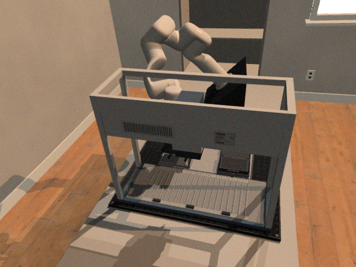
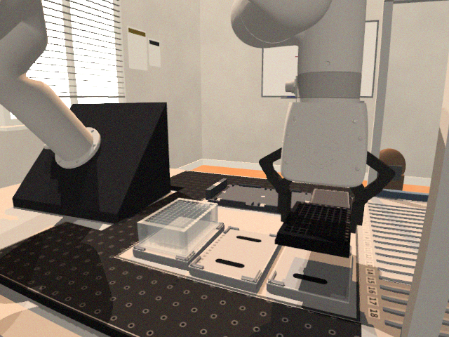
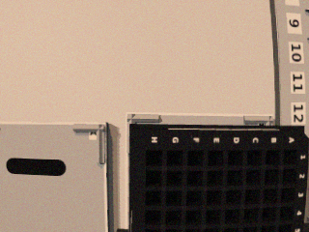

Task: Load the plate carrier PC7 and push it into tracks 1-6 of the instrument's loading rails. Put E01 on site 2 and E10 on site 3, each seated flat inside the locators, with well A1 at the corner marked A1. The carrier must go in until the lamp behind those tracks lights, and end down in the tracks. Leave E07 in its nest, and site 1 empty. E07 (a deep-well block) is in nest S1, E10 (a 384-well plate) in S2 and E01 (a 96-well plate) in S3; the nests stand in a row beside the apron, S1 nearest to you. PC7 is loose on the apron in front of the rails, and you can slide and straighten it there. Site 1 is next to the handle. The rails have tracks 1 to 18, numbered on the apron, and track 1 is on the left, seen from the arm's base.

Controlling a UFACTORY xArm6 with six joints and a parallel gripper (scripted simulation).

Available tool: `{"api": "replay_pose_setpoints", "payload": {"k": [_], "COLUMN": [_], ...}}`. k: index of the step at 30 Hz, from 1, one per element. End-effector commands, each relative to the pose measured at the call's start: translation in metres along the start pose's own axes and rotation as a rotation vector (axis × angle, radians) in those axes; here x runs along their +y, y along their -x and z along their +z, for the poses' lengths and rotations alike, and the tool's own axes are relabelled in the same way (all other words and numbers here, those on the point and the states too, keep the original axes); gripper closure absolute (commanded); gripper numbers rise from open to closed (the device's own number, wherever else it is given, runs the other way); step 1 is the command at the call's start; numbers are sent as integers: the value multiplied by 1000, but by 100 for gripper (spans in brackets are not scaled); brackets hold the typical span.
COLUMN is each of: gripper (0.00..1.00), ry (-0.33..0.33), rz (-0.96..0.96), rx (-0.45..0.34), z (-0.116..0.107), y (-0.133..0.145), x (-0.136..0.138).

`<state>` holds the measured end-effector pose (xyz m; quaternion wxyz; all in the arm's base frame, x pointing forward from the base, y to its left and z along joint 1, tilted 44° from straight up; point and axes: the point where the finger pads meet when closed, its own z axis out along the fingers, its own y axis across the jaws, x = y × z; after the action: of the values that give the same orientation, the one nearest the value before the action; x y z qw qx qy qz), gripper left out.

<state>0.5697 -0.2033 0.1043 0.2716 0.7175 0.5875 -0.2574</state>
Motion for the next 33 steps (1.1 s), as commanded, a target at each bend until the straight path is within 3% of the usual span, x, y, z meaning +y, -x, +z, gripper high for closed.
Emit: {"api": "replay_pose_setpoints", "payload": {"k": [1,33], "gripper": [100,100], "ry": [4,4], "rz": [1,1], "rx": [1,1], "z": [-8,-55], "y": [0,0], "x": [1,1]}}
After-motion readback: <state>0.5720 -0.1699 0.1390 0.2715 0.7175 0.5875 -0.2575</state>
